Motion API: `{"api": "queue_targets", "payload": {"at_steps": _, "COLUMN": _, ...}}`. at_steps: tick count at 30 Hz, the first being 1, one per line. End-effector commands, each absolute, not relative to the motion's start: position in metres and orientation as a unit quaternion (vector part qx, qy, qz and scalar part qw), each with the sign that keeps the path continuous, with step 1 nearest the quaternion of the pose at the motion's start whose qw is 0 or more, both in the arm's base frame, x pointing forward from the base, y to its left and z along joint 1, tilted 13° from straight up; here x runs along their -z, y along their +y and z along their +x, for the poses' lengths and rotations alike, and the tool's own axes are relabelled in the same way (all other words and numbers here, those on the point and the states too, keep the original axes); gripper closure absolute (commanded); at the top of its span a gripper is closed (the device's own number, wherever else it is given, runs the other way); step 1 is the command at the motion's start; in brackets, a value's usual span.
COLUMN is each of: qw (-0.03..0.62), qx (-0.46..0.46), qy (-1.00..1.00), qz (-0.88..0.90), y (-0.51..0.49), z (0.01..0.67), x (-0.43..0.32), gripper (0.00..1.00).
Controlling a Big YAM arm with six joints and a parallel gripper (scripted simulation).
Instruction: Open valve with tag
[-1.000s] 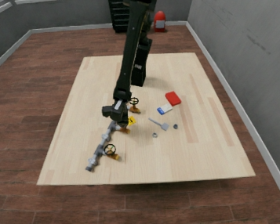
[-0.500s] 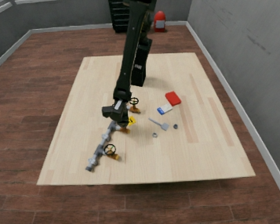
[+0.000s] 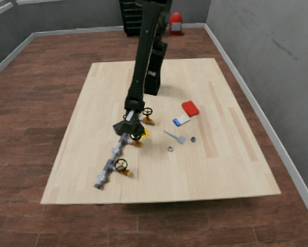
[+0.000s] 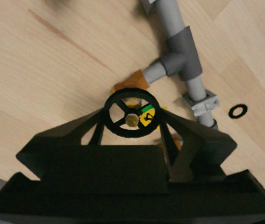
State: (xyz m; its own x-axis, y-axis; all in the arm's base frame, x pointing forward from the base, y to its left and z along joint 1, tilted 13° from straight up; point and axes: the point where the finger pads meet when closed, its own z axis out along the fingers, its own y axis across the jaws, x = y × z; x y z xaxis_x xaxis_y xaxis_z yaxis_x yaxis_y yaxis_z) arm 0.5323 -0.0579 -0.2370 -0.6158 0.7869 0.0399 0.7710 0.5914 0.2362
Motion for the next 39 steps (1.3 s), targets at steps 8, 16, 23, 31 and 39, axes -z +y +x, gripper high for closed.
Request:
{"api": "queue_targets", "payload": {"at_steps": 8, "qw": 0.071, "qx": -0.098, "qy": 0.985, "qz": 0.126, "y": -0.0568, "z": 0.5332, "x": 0.2352, "gripper": 1.0}}
{"api": "queue_targets", "payload": {"at_steps": 16, "qw": 0.089, "qx": -0.083, "qy": 0.991, "qz": -0.061, "y": -0.0568, "z": 0.5337, "x": 0.2349, "gripper": 1.0}}
{"api": "queue_targets", "payload": {"at_steps": 23, "qw": 0.099, "qx": -0.069, "qy": 0.97, "qz": -0.211, "y": -0.0568, "z": 0.5337, "x": 0.2349, "gripper": 1.0}}
{"api": "queue_targets", "payload": {"at_steps": 31, "qw": 0.102, "qx": -0.062, "qy": 0.954, "qz": -0.275, "y": -0.0567, "z": 0.5337, "x": 0.2349, "gripper": 1.0}}
{"api": "queue_targets", "payload": {"at_steps": 39, "qw": 0.102, "qx": -0.062, "qy": 0.954, "qz": -0.275, "y": -0.0568, "z": 0.5337, "x": 0.2349, "gripper": 1.0}}
